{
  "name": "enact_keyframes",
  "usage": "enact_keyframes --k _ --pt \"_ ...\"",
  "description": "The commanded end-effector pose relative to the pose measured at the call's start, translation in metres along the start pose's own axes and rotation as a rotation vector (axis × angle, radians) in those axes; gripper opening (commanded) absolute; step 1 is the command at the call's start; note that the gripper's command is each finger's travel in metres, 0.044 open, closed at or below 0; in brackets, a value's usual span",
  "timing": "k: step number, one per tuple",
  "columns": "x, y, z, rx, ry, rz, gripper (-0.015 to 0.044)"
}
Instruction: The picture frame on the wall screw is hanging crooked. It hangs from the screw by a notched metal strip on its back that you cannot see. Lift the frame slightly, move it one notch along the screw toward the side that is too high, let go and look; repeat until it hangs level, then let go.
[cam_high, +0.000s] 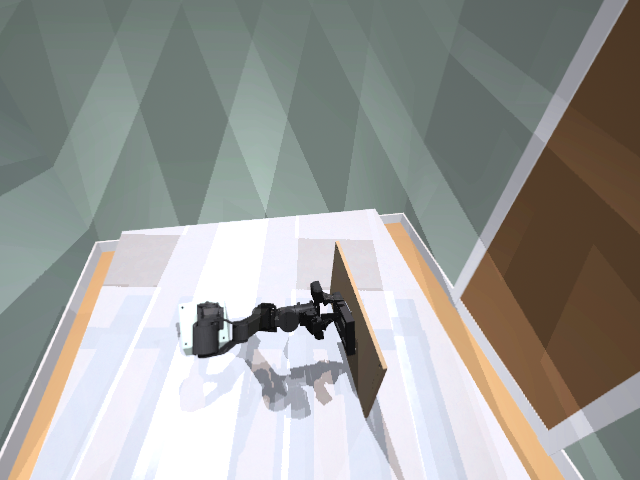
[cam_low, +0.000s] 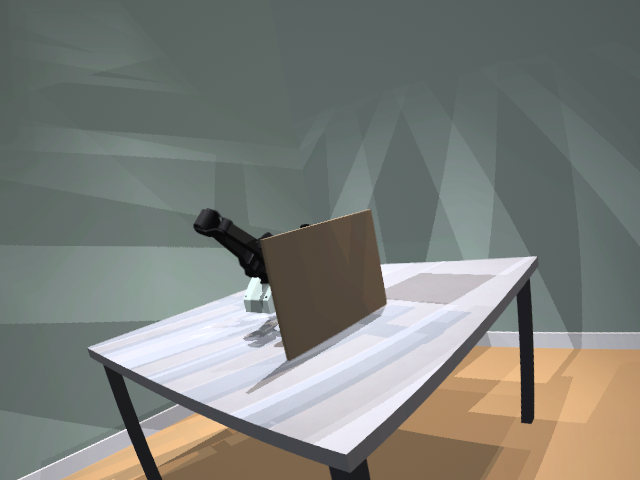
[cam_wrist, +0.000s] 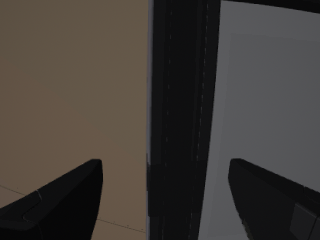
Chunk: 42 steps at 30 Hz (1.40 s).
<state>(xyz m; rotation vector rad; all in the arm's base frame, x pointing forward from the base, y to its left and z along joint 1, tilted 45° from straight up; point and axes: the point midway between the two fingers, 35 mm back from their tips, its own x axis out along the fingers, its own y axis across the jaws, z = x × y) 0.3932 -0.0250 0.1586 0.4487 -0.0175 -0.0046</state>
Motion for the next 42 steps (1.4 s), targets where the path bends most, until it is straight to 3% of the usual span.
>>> enact_keyframes --k 1,16,23,32,42 --pt "0.0004 -0.0006 0.0006 0.006 -0.003 -0.005 0.026" --pt "0.0006 -0.0009 0.001 0.006 -0.003 -0.005 0.026" --pt "0.0006 -0.0009 0.001 0.006 -0.003 -0.005 0.0076" --pt "0.0006 -0.0009 0.001 0.006 -0.003 -0.005 0.0" --pt "0.0005 -0.0004 0.0008 0.006 -0.003 -0.005 0.0"
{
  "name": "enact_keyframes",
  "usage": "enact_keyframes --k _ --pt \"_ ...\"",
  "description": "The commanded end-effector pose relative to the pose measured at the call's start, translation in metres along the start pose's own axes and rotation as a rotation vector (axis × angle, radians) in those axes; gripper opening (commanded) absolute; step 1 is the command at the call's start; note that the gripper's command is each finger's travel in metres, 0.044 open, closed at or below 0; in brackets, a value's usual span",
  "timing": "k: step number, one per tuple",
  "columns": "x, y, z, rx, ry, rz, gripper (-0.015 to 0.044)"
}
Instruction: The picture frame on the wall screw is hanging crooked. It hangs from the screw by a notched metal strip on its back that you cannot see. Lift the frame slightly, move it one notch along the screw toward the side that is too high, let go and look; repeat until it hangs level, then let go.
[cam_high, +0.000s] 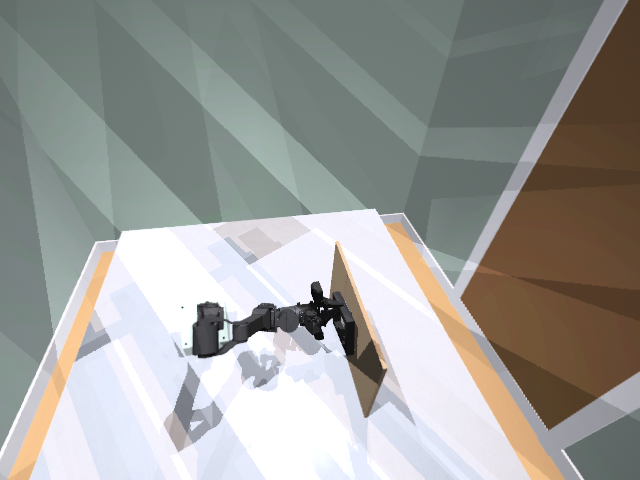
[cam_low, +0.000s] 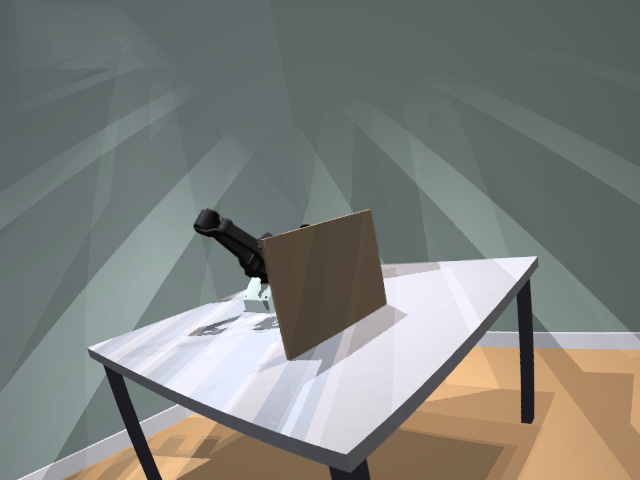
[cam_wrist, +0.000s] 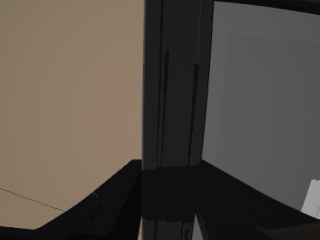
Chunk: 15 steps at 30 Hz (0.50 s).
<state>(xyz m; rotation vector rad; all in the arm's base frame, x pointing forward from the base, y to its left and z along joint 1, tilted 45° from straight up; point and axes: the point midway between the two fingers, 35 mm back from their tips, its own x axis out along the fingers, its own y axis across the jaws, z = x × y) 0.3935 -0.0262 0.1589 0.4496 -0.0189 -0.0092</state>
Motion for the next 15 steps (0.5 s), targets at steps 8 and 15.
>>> enact_keyframes --k 8,15 --pt "0.0001 0.0029 0.0 0.005 -0.001 0.0 0.0" --pt "0.0 0.0051 0.0 0.005 -0.001 0.0 0.0"
